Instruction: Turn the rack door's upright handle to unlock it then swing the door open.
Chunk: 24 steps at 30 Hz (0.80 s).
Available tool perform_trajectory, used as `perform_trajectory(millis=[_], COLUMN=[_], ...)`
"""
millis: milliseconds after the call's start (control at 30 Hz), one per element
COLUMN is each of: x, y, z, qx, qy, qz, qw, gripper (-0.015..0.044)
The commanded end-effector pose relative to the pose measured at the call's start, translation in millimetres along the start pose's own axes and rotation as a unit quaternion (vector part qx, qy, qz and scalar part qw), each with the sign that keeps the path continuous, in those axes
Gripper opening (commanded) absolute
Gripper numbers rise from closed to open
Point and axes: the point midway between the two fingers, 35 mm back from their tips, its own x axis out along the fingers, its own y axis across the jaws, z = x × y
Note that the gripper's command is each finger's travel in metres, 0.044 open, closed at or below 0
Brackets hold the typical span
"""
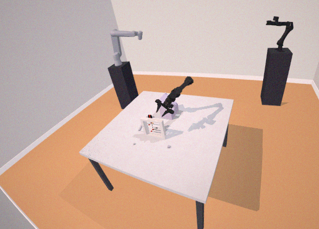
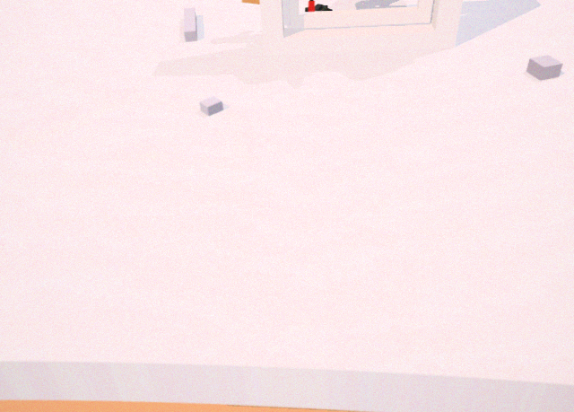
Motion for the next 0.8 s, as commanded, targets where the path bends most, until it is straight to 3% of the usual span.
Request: perform_trajectory(millis=[0,767], x=[11.4,44.7], y=[-6.1,-38.0], z=[-12.8,-100.9], qx=[0.002,0.071], qy=[0.041,0.263], qz=[0.014,0.143], qw=[0.999,0.952], gripper=[0.0288,0.0288])
